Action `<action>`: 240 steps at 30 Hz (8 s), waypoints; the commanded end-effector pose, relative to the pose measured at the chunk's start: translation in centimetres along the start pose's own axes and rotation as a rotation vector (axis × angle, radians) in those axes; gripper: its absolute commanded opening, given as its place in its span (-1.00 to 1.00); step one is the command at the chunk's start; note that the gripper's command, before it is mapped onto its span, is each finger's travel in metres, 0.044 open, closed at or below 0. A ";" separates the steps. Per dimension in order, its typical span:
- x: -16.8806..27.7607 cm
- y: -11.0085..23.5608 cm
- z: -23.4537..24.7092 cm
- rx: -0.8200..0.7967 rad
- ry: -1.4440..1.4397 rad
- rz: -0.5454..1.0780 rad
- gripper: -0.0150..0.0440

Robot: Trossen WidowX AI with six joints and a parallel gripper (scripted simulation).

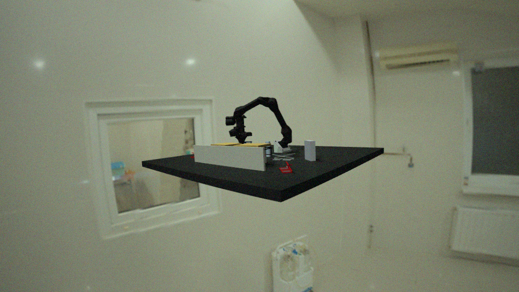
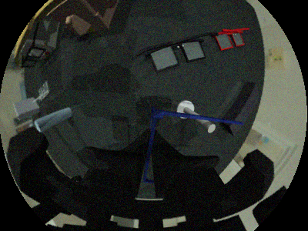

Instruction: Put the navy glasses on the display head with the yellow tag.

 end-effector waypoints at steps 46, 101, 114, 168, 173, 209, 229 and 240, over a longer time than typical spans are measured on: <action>-0.9 6.2 8.8 0.007 -0.958 -0.011 -0.49; 1.1 4.3 18.3 -0.003 -2.092 0.001 -0.49; 1.0 3.2 18.3 -0.003 -2.093 -0.001 -0.49; 0.9 -1.3 18.3 -0.004 -2.095 0.000 -0.49; 0.9 -1.7 18.3 -0.004 -2.095 0.000 -0.49; 1.3 -4.5 18.5 -0.005 -2.095 0.006 -0.49; 1.3 -4.5 18.5 -0.005 -2.095 0.006 -0.49; 1.3 -4.5 18.5 -0.005 -2.095 0.006 -0.49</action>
Point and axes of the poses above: the point midway between the two fingers, 35 mm back from their tips, its own y axis back along the fingers, its own z axis across the jaws, x = y × z, the point moved 10 cm from there along y, back along the fingers, and after that the axes turned 9 degrees about -y, right-handed, at the moved point
